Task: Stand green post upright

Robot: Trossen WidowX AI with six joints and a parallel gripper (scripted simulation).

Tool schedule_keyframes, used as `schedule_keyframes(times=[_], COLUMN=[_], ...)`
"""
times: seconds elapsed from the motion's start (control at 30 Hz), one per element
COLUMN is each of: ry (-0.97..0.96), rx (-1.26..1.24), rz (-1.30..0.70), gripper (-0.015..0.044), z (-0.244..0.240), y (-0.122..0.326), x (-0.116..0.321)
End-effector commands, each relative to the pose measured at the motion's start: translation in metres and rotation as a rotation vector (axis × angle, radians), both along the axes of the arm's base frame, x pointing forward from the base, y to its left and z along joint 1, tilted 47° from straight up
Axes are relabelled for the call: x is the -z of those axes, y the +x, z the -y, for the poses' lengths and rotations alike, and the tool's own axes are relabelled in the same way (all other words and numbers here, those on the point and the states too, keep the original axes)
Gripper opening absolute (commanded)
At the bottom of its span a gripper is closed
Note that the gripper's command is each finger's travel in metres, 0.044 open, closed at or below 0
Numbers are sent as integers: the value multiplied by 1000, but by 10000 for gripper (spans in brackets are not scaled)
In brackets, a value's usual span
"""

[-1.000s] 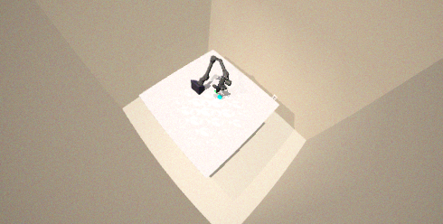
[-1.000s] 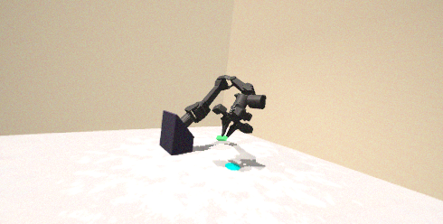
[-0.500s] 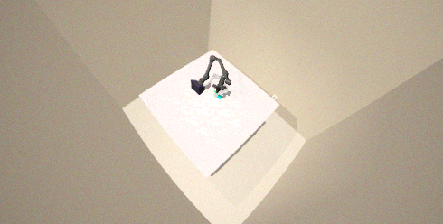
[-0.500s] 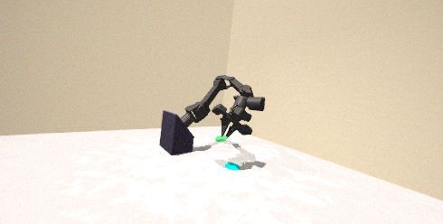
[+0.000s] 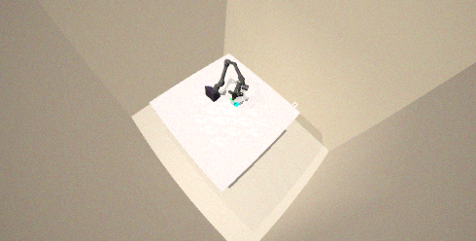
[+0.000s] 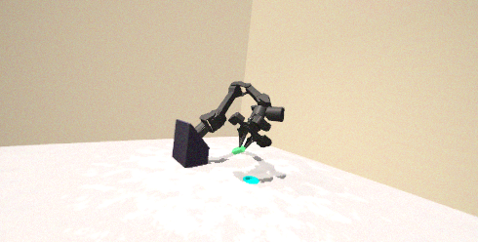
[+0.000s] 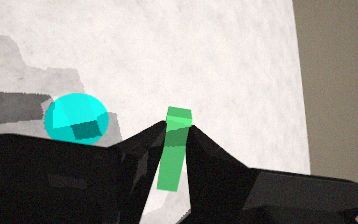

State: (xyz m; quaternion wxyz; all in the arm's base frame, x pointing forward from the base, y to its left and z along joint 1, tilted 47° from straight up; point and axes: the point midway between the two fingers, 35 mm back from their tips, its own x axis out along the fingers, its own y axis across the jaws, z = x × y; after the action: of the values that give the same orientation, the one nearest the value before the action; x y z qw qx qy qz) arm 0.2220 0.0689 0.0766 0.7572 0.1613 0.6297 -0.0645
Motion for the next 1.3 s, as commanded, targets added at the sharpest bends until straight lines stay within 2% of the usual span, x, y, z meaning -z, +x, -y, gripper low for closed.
schedule_keyframes(times=[0.0, 1.27], ry=[-18, -105], rx=[13, 108], rz=[21, 237], gripper=[23, 23], z=[1, 0], y=[-1, 3], x=[1, -3])
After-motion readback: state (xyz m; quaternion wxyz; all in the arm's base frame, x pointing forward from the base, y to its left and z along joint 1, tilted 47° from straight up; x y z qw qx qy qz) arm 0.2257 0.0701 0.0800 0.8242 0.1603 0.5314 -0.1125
